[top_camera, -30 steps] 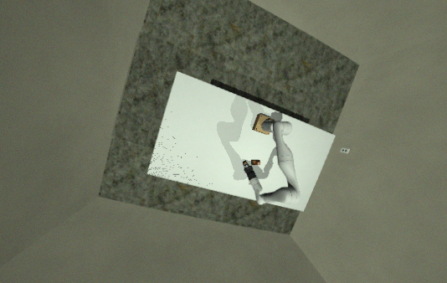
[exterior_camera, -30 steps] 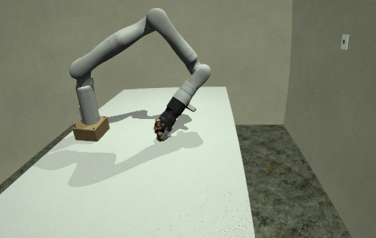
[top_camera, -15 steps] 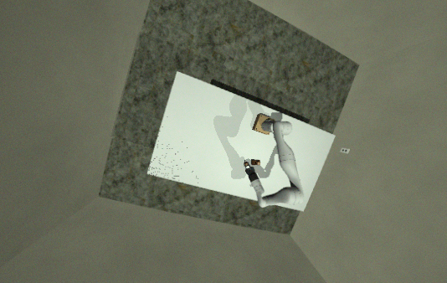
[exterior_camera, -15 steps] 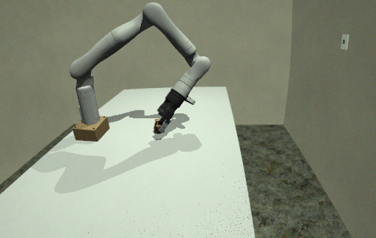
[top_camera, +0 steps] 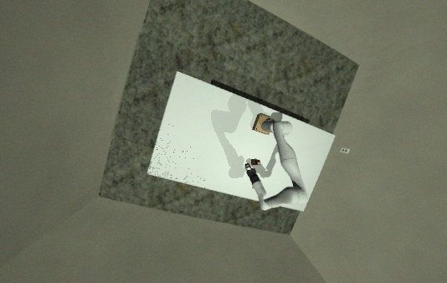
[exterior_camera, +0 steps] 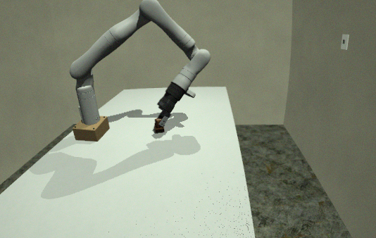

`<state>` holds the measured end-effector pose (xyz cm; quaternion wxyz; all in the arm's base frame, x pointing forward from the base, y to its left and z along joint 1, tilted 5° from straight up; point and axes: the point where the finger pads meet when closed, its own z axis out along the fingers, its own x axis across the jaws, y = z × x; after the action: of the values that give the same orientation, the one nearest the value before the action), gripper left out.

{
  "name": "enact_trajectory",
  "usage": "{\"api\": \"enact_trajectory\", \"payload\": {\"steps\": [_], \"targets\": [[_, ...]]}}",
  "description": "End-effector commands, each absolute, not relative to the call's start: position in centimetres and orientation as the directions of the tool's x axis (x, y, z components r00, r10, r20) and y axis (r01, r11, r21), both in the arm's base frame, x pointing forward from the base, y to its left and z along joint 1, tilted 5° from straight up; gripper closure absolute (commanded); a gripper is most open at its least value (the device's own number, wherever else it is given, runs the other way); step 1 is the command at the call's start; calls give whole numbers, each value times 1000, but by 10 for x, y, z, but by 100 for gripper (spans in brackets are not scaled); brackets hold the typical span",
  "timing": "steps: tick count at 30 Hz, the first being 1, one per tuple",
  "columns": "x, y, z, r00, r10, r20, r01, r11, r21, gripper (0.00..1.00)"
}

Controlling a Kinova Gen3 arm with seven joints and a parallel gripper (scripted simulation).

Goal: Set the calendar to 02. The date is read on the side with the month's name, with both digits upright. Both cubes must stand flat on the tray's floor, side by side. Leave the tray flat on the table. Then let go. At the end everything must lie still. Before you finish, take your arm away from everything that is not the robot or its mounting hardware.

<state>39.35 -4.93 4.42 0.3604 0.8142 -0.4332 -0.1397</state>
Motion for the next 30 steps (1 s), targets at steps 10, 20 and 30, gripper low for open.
{"api": "enact_trajectory", "payload": {"steps": [10,20,30], "targets": [[394,-49,46,586,-806,86,-609,-368,703,40],[394,-50,46,586,-806,83,-654,-410,636,40],[393,-51,47,586,-806,84,-704,-455,546,40]]}}
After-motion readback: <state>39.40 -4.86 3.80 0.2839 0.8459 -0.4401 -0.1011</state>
